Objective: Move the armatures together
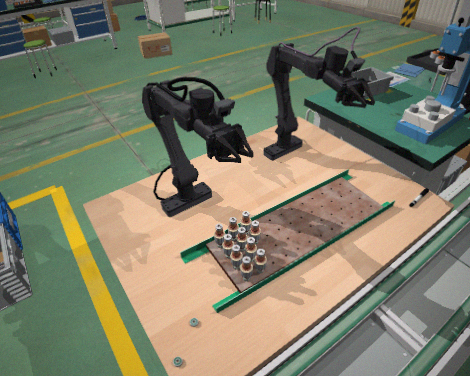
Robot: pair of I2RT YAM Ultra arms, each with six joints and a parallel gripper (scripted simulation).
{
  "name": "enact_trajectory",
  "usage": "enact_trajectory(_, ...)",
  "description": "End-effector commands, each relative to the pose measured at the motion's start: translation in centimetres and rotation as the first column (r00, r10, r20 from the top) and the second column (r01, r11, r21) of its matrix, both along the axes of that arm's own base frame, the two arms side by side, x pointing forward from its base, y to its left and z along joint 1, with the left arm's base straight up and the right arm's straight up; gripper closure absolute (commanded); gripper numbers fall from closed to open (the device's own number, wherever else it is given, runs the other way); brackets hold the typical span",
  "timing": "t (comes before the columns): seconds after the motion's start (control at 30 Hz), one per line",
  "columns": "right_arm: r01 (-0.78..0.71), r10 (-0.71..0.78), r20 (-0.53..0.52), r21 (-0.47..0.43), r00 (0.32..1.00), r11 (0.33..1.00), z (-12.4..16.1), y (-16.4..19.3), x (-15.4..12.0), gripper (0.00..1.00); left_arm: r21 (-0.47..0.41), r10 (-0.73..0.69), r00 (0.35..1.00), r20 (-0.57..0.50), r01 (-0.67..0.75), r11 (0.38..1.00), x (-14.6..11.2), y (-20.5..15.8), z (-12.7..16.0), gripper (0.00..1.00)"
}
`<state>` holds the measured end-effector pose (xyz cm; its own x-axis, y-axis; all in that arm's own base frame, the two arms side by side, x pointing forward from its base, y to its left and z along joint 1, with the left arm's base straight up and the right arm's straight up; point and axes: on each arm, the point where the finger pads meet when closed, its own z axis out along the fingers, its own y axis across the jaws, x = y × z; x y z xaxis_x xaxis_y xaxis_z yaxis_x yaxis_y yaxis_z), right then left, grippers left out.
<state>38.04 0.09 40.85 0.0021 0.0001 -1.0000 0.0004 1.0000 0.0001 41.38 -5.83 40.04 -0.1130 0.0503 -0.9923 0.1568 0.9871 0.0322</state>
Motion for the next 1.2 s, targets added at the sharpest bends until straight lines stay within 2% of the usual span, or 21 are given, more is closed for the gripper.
enact_trajectory(0.0,-0.024,0.024,-0.006,-0.006,1.000,1.000,0.1,0.7,-0.2,0.63,-0.038,0.075,0.993,0.093,-0.071,0.997,-1.4,2.7,2.0,0.63)
enact_trajectory(0.27,-0.024,0.024,-0.006,-0.006,1.000,1.000,0.1,0.7,-0.2,0.63,-0.077,0.177,0.968,0.178,-0.165,0.983,-4.1,6.6,2.4,0.63)
enact_trajectory(0.6,-0.024,0.024,-0.006,-0.006,1.000,1.000,0.1,0.7,-0.2,0.63,-0.052,0.141,0.975,0.171,-0.134,0.990,-4.4,5.6,3.2,0.63)
enact_trajectory(0.9,-0.024,0.024,-0.006,-0.006,1.000,1.000,0.1,0.7,-0.2,0.63,-0.039,0.143,0.985,0.102,-0.140,0.989,-3.0,5.5,0.6,0.63)
enact_trajectory(0.97,-0.024,0.024,-0.006,-0.006,1.000,1.000,0.1,0.7,-0.2,0.63,-0.039,0.143,0.985,0.102,-0.140,0.989,-3.0,5.5,0.6,0.63)
enact_trajectory(1.1,-0.020,0.019,-0.052,-0.005,0.998,1.000,-1.9,0.6,0.7,0.63,-0.037,0.147,0.985,0.092,-0.144,0.989,-3.6,5.5,0.0,0.63)
enact_trajectory(1.17,-0.008,0.007,-0.047,-0.004,0.999,1.000,-1.7,0.1,0.6,0.63,-0.042,0.147,0.983,0.108,-0.143,0.989,-3.9,5.5,0.6,0.63)
